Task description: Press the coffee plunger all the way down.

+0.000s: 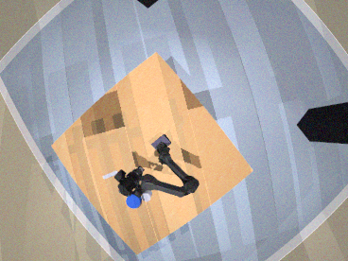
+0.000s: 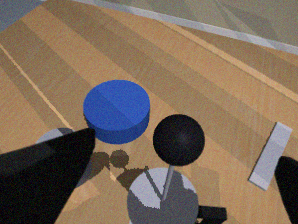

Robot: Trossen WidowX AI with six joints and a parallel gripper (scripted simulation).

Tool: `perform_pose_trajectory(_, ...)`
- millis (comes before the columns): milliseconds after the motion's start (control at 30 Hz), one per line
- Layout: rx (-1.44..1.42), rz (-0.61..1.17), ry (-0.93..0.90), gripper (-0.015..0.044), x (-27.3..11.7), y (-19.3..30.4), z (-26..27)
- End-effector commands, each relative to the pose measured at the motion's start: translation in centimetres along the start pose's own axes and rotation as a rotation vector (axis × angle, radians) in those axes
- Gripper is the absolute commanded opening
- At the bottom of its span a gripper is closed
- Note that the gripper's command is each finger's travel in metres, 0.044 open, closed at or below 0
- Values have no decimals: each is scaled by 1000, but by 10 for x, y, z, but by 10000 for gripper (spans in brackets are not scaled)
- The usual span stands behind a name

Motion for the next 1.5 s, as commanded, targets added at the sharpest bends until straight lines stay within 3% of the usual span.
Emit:
perform_pose_trajectory(0,4,-1,4,440,6,0,0)
perform_pose_trajectory(400,5,-13,-3,440,22,0,2)
perform_pose_trajectory(800,5,-13,-3,125,22,0,2)
perform_pose_trajectory(1467,4,-8,0,117,31,10,0)
Point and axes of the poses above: the point midway between the two fingers, 35 mm back from their tips, its own x axis out along the fingers, its own z axis across the jaws, y = z × x, the point moved 9 cm from there along -x, back along the fingers, and after that the axes turned 1 degree about x, right-handed, at the moved point
